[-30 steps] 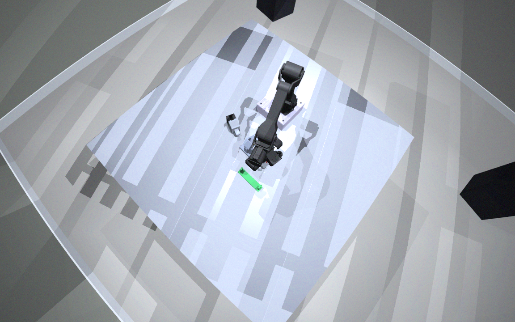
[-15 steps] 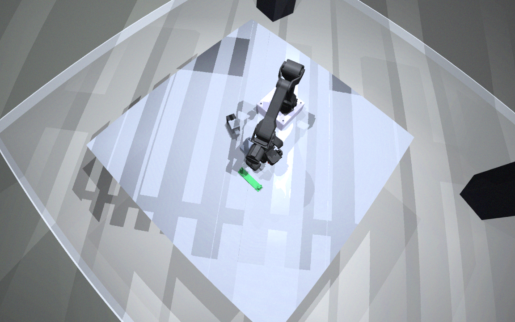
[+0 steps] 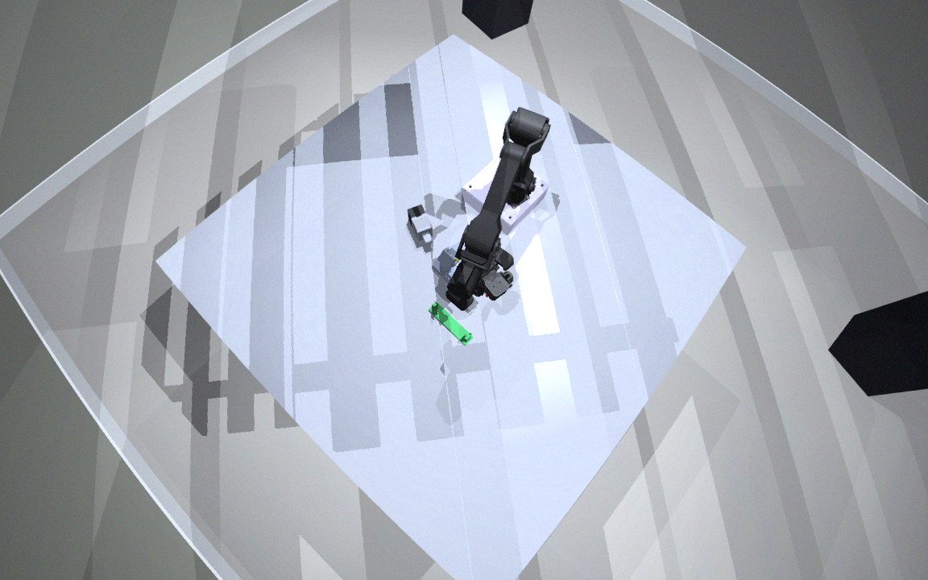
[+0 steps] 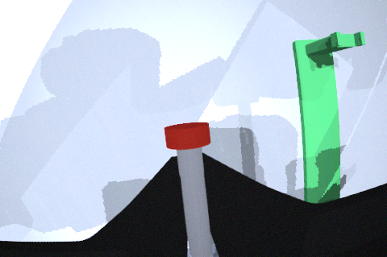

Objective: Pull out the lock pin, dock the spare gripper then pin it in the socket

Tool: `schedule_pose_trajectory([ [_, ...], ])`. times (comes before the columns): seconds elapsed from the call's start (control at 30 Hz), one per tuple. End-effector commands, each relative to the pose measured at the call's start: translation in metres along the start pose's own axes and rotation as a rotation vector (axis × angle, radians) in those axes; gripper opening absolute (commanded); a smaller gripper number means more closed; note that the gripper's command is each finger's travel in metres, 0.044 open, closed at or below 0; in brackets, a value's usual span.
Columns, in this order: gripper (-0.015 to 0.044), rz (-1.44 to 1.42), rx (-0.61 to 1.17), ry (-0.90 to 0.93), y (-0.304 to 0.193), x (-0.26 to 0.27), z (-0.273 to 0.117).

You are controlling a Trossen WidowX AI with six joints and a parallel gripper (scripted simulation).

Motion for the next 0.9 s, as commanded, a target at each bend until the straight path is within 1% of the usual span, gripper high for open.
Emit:
schedule_pose_trajectory([
  [0.0,0.0000,0.003,0.000,0.001,0.003,0.001,0.001],
  [0.87,0.0000,0.004,0.003,-0.007,0.027,0.005,0.007],
])
Point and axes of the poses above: the point midway between the two fingers, 35 mm back from their tips, its own z axis out along the fingers, its own x axis across the jaws, y = z × x, the point moved 6 cm from there along -z, back along the fingers, and after that the axes turned 11 degrees about z, right-handed, at the moved point
